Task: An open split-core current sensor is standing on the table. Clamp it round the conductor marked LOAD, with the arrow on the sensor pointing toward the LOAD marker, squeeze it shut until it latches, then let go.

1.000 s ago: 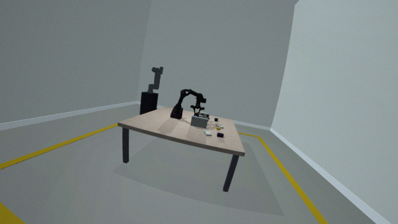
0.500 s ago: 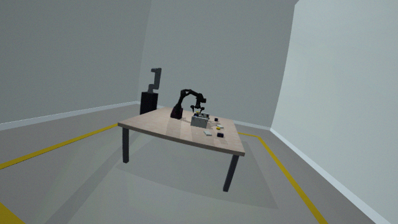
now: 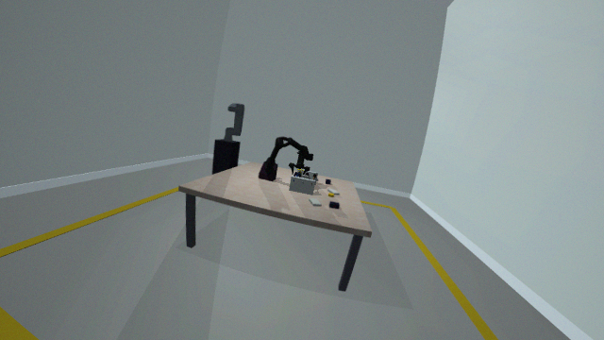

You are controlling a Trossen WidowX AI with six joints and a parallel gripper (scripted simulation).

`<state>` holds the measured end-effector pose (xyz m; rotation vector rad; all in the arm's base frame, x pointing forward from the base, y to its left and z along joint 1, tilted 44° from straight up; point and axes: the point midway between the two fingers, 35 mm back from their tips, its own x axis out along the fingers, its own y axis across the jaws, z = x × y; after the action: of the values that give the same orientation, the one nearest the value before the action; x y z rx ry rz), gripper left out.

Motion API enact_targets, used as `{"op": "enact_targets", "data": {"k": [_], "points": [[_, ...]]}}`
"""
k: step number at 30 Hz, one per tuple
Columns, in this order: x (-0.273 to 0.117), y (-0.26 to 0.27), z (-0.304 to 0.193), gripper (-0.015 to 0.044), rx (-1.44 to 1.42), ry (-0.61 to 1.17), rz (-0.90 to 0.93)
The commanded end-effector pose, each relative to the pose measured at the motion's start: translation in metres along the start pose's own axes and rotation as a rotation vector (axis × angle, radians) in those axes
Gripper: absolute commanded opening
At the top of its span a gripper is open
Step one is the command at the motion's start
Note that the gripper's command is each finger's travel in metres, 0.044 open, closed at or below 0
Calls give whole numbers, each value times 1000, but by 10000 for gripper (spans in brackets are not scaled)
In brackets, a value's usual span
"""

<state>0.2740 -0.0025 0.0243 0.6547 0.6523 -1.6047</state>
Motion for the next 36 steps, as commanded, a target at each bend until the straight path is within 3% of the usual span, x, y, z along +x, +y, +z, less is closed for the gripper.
{"op": "enact_targets", "data": {"k": [1, 20, 36], "points": [[6, -1, 0, 440, -6, -4, -3], [32, -1, 1, 440, -5, -6, -3], [28, 1, 0, 333, 1, -1, 1]]}}
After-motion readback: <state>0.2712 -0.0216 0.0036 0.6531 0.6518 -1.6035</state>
